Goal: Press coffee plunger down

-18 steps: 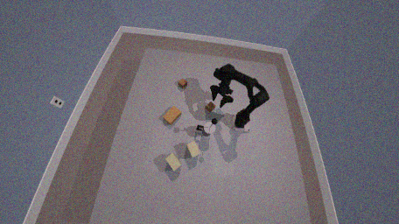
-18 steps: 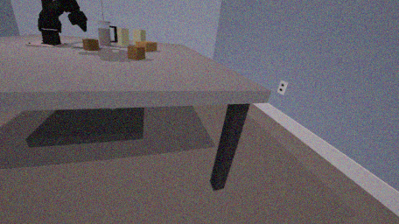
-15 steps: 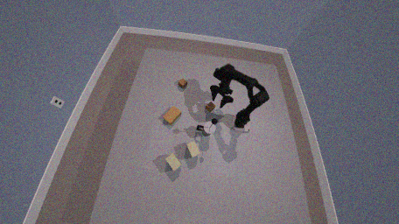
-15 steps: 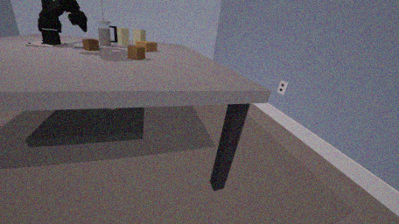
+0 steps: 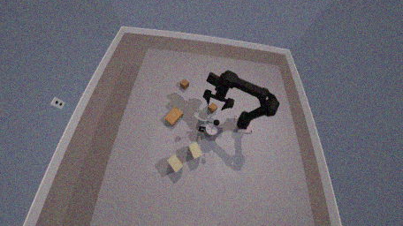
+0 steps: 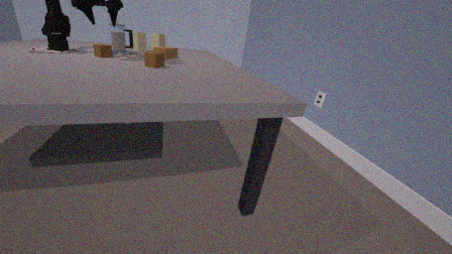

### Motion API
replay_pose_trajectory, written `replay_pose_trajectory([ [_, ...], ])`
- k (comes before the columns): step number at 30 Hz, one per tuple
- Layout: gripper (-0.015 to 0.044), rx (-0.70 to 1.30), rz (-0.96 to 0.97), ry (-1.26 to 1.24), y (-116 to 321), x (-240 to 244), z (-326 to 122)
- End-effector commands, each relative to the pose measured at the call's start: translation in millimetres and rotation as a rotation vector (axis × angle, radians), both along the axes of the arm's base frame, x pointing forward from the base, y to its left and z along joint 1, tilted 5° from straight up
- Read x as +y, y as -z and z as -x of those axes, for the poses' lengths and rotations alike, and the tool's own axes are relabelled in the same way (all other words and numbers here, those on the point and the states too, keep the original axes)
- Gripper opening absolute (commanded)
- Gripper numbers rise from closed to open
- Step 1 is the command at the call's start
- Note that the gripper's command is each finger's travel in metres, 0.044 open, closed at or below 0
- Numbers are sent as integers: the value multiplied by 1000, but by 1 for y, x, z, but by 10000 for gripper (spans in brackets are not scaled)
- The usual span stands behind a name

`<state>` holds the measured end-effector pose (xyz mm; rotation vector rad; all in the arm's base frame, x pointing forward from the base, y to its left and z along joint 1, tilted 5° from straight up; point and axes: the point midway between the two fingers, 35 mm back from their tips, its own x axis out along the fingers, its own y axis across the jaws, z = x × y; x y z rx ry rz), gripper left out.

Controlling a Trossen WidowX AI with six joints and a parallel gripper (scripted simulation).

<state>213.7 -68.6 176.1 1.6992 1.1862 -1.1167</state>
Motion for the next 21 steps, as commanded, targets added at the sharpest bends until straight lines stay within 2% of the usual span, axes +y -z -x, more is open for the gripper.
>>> replay_pose_trajectory([
  [1,440,-168,220,-321,-25,19,-15],
  [9,440,-474,604,-846,-82,60,-32],
  [14,440,-706,788,-1069,-124,96,-34],
  [21,440,-922,1034,-1418,-166,130,9],
])
